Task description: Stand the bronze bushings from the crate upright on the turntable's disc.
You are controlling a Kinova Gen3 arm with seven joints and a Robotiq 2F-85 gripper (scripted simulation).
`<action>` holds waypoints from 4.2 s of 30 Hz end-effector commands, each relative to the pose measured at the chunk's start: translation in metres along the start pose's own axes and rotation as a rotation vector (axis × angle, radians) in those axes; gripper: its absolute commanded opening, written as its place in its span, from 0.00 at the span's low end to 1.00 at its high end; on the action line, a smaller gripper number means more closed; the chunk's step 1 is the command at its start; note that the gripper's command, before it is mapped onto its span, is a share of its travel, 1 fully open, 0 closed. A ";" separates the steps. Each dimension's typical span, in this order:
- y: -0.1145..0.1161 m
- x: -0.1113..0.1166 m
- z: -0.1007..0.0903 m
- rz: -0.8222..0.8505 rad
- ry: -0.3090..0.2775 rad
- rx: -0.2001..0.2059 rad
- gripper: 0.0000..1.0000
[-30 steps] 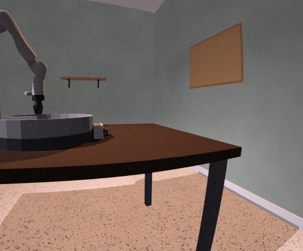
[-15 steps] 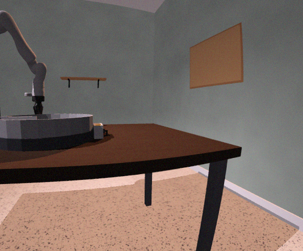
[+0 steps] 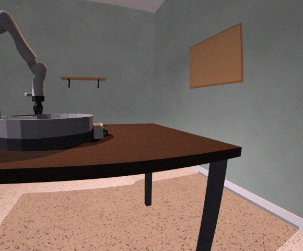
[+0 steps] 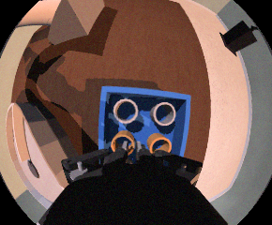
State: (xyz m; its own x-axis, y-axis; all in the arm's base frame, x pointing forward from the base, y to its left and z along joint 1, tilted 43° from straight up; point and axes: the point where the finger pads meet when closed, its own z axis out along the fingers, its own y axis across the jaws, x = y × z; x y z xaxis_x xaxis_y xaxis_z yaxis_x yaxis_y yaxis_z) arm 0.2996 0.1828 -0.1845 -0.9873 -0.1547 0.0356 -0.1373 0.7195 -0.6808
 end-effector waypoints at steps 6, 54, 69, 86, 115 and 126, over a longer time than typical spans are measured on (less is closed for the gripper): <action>0.001 0.000 -0.001 0.000 -0.001 -0.002 0.12; 0.001 0.000 0.023 0.000 -0.001 -0.002 0.12; 0.001 0.000 0.023 0.000 -0.001 -0.002 0.12; 0.001 0.000 0.023 0.000 -0.001 -0.002 0.00; 0.001 0.000 0.023 0.000 -0.001 -0.002 0.00; 0.001 0.000 0.014 0.000 -0.001 -0.002 0.00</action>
State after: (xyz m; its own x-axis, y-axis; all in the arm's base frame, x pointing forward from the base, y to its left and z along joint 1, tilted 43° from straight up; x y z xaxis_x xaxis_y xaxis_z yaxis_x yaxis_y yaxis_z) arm 0.3007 0.1681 -0.1982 -0.9876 -0.1522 0.0376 -0.1365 0.7167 -0.6839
